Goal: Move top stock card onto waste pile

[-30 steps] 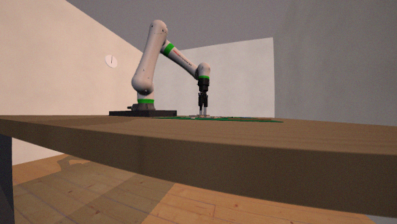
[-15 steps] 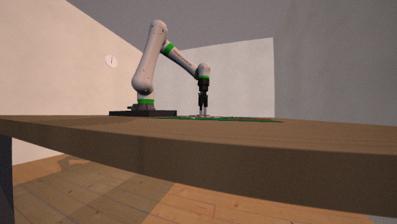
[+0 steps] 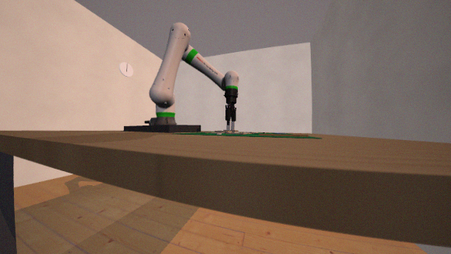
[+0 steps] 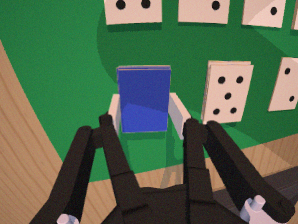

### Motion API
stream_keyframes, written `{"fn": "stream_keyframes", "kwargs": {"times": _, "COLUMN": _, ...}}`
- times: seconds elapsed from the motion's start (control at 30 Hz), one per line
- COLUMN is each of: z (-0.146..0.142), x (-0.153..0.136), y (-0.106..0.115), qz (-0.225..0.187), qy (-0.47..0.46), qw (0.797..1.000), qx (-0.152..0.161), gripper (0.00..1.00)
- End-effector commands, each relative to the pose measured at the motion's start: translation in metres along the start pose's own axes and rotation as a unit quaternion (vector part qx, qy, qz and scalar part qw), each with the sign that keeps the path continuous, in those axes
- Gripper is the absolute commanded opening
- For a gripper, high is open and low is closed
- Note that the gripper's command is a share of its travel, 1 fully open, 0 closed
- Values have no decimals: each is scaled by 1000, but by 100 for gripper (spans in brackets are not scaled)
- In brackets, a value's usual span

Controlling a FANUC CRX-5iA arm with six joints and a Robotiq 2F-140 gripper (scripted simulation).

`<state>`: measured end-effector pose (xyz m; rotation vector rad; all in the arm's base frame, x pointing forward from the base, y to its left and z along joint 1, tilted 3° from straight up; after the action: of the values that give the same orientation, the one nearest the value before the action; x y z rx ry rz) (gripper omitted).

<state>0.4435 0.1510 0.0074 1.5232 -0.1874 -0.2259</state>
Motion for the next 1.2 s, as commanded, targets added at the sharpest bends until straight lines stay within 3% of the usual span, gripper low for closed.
{"fn": "stream_keyframes", "kwargs": {"times": 0.0, "z": 0, "x": 0, "y": 4, "qz": 0, "qy": 0, "qw": 1000, "qx": 0, "gripper": 43}}
{"fn": "stream_keyframes", "kwargs": {"times": 0.53, "z": 0, "x": 0, "y": 38, "qz": 0, "qy": 0, "qw": 1000, "qx": 0, "gripper": 43}}
{"fn": "stream_keyframes", "kwargs": {"times": 1.17, "z": 7, "x": 1, "y": 40, "qz": 0, "qy": 1, "qw": 1000, "qx": 0, "gripper": 43}}
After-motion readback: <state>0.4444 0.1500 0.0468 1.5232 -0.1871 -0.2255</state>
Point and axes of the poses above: the point where the finger pads meet when closed, its own y axis back along the fingers, its own z axis across the jaws, x = y × z, the point moved 2 cm from there along y, back along the fingers, and after that the axes turned 5 degrees about -y, right-handed, at the moved point
